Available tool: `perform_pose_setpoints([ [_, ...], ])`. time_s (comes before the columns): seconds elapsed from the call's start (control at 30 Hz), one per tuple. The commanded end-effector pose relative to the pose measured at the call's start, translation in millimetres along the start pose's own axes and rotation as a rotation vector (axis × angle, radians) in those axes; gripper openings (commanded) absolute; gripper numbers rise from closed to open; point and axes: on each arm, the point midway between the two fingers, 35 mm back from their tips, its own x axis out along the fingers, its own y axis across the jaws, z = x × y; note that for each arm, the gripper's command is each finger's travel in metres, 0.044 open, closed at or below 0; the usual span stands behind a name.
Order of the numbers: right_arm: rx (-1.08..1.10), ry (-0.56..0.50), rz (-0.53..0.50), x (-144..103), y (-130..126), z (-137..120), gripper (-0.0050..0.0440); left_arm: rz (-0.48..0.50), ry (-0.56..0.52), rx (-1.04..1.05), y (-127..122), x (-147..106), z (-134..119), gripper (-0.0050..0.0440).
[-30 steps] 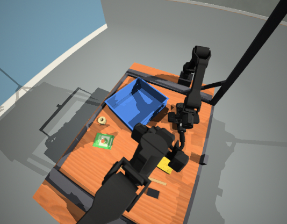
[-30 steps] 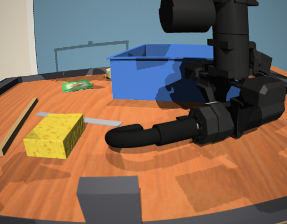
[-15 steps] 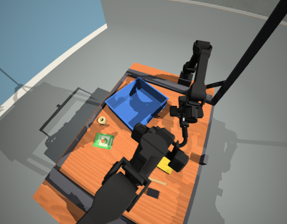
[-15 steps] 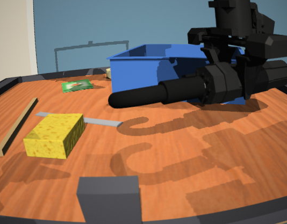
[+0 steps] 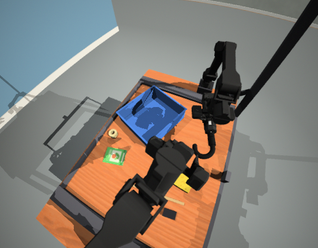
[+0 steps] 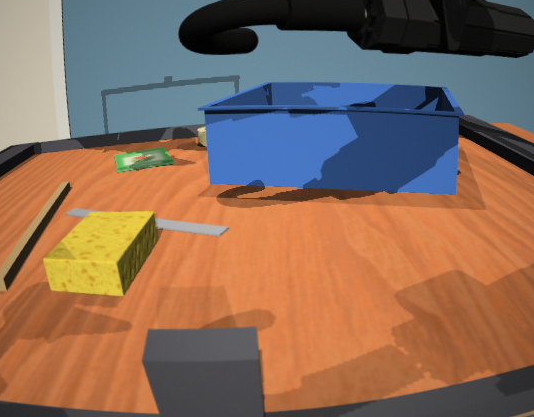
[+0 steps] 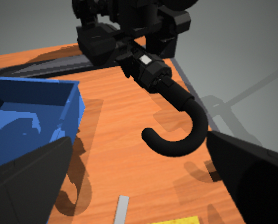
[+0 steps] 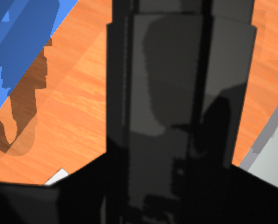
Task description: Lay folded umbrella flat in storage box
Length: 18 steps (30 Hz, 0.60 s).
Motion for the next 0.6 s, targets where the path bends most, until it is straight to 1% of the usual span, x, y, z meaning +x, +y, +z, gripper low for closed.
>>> perform_pose_setpoints([
  [0.0, 0.001, 0.036, 0.005, -23, 1, -4, -0.005, 0.002, -0.023, -0.003, 1, -6, 8, 0.04],
  [0.07, 0.0, 0.05, 0.008, -28, 5, 1, -0.005, 0.009, -0.021, -0.011, 1, -3, 10, 0.04],
  [0.13, 0.0, 0.05, 0.008, -28, 5, 1, -0.005, 0.009, -0.021, -0.011, 1, -3, 10, 0.04],
  [0.23, 0.0, 0.047, 0.007, -26, 19, 8, -0.005, 0.047, -0.011, -0.038, 2, -1, 10, 0.04],
  [0.33, 0.0, 0.039, 0.01, -21, 48, 21, -0.005, 0.146, 0.004, -0.106, 8, 4, 9, 0.04],
  [0.47, 0.0, 0.037, 0.015, -17, 97, 43, -0.005, 0.311, 0.007, -0.208, 17, 8, 8, 0.04],
  [0.5, 0.0, 0.024, 0.009, -11, 109, 48, -0.005, 0.349, 0.003, -0.23, 19, 8, 8, 0.04],
  [0.57, 0.0, 0.043, 0.021, -16, 134, 55, -0.005, 0.421, -0.008, -0.27, 22, 9, 8, 0.04],
])
